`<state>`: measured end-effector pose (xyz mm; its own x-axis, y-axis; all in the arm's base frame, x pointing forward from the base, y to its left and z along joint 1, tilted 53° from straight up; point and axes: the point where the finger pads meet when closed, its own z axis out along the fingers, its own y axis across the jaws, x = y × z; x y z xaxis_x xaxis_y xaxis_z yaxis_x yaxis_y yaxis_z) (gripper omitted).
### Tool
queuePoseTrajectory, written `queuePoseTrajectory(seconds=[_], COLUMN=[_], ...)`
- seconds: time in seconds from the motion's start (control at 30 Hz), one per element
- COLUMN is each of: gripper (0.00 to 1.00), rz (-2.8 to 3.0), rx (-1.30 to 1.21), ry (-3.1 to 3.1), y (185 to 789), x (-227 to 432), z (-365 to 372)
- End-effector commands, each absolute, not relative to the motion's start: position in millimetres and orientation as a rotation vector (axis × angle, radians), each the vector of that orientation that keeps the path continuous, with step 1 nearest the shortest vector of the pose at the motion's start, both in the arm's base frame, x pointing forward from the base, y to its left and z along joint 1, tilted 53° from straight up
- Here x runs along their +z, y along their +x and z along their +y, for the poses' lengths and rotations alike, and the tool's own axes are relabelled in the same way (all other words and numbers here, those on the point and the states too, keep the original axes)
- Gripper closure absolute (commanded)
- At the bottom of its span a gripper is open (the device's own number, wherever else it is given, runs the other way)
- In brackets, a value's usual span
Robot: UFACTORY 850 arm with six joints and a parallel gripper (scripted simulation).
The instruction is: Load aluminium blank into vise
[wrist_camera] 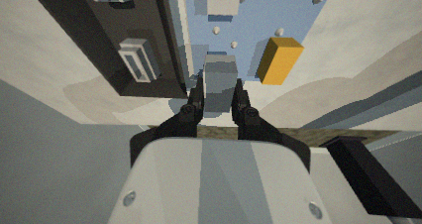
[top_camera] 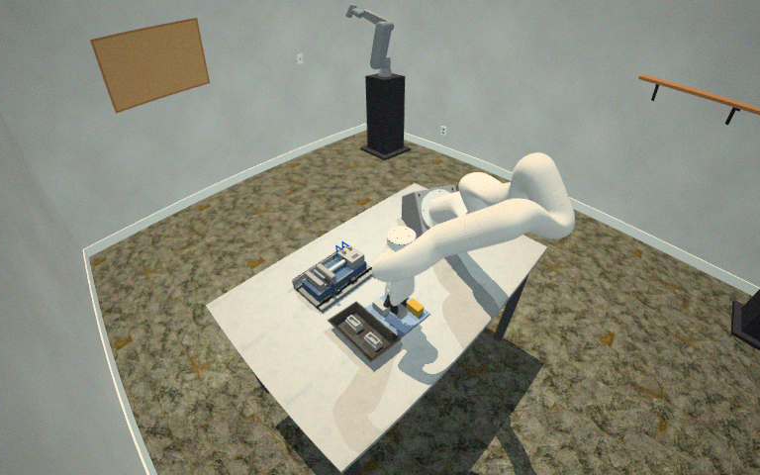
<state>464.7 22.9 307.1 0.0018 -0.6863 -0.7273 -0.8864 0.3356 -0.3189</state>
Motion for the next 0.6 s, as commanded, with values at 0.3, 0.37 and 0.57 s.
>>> queuePoseTrajectory(seconds=[0.3, 0.37, 0.57], gripper=[1.0, 1.0, 1.0], rz=[1.74, 1.74, 1.74], rx=[0.294, 0.294, 0.294], ry=[-1.41, -1.41, -1.41], y=[442, 441, 440], x=[337, 339, 341], z=[-9, -11, -12])
